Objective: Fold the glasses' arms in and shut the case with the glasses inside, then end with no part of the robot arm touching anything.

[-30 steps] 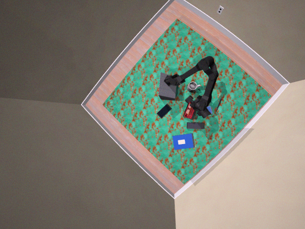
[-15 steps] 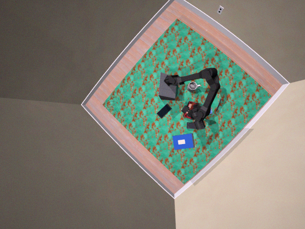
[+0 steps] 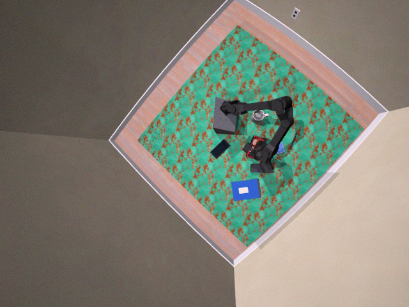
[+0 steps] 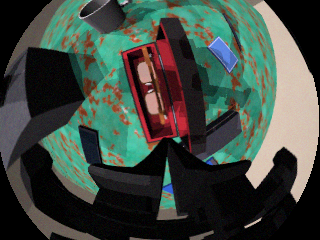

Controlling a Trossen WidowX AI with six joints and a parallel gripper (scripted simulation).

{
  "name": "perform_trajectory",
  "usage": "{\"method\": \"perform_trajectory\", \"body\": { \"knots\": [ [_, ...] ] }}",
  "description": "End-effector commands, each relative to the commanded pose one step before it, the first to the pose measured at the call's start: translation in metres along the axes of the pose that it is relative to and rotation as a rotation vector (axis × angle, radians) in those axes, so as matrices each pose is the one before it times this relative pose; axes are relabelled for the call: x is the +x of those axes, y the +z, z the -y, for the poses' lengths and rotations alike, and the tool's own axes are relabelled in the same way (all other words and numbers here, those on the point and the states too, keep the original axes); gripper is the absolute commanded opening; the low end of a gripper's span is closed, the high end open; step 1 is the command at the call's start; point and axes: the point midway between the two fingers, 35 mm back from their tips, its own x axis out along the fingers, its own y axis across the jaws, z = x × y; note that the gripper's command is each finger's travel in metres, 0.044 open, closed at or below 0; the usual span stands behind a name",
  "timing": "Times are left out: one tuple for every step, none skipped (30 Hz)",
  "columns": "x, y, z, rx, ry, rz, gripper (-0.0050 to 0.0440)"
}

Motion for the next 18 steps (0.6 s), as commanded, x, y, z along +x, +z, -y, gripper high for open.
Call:
{"method": "perform_trajectory", "body": {
  "knots": [
    [0.00452,-0.00090,-0.00241,0.0067,0.00759,0.00125,0.0000],
    [0.00088,-0.00013,0.00003,0.0000,0.00000,0.00000,0.0000],
    [0.00085,-0.00012,0.00003,0.0000,0.00000,0.00000,0.0000],
    [0.00077,-0.00011,0.00003,0.0000,-0.00001,0.00000,0.0000],
    [0.00052,-0.00007,0.00002,0.0000,0.00000,0.00000,0.0000],
    [0.00003,0.00026,-0.00007,0.0000,0.00000,0.00000,0.0000],
    [0.00002,0.00041,-0.00012,0.0000,0.00000,0.00000,0.0000],
    [0.00002,0.00066,-0.00018,0.0000,0.00001,0.00000,0.0000],
    [0.00002,0.00072,-0.00020,0.0000,0.00000,0.00000,0.0000],
    [0.00003,0.00085,-0.00024,0.0000,0.00000,0.00000,0.0000],
    [0.00002,0.00088,-0.00025,0.0000,0.00000,0.00000,0.0000],
    [0.00002,0.00083,-0.00024,0.0000,0.00000,0.00000,0.0000],
    [0.00001,0.00103,-0.00030,0.0000,0.00000,0.00000,0.0000],
    [0.00001,0.00089,-0.00026,0.0000,0.00000,0.00000,0.0000],
    [0.00000,0.00073,-0.00021,0.0000,0.00000,0.00000,0.0000],
    [0.00000,0.00000,0.00000,0.0000,0.00000,0.00000,0.0000],
    [0.00000,0.00000,0.00000,0.0000,0.00000,0.00000,0.0000],
    [0.00000,0.00066,-0.00019,0.0000,0.00000,0.00000,0.0000]
  ]
}}
